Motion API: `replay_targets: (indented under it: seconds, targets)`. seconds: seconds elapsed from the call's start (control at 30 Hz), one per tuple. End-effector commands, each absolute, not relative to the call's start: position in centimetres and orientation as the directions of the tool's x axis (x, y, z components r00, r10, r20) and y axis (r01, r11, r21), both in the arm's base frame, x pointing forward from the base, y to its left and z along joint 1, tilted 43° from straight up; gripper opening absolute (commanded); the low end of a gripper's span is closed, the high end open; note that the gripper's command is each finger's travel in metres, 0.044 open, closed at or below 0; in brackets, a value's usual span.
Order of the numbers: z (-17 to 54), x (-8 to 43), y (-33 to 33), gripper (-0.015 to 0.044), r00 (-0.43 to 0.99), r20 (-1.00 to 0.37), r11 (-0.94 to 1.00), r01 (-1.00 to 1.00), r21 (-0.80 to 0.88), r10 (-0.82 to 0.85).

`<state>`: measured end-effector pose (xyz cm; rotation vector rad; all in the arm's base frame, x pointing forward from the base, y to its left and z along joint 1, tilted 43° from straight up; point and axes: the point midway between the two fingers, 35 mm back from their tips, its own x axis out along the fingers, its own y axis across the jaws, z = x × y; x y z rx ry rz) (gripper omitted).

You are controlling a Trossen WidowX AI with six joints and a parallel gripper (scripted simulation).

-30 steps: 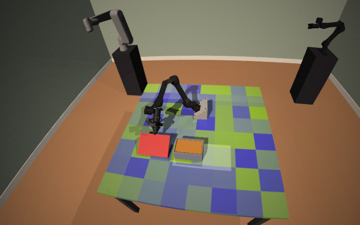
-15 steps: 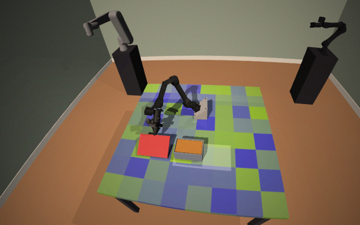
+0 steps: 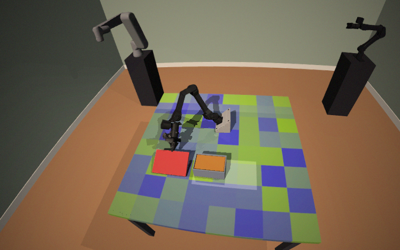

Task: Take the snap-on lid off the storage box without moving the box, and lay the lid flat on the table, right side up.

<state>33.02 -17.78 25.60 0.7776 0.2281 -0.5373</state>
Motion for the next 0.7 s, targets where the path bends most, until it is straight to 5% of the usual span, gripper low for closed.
replay_targets:
  seconds: [0.0,0.53,0.67]
  targets:
    - [25.9,33.0,-17.7,0.0079,0.833,-0.404,0.58,0.553,0.598,-0.377]
    - [25.6,31.9,-17.8,0.0432,0.831,-0.408,0.579,0.556,0.596,-0.377]
    - [25.6,31.1,-17.8,0.044,0.831,-0.409,0.579,0.556,0.596,-0.377]
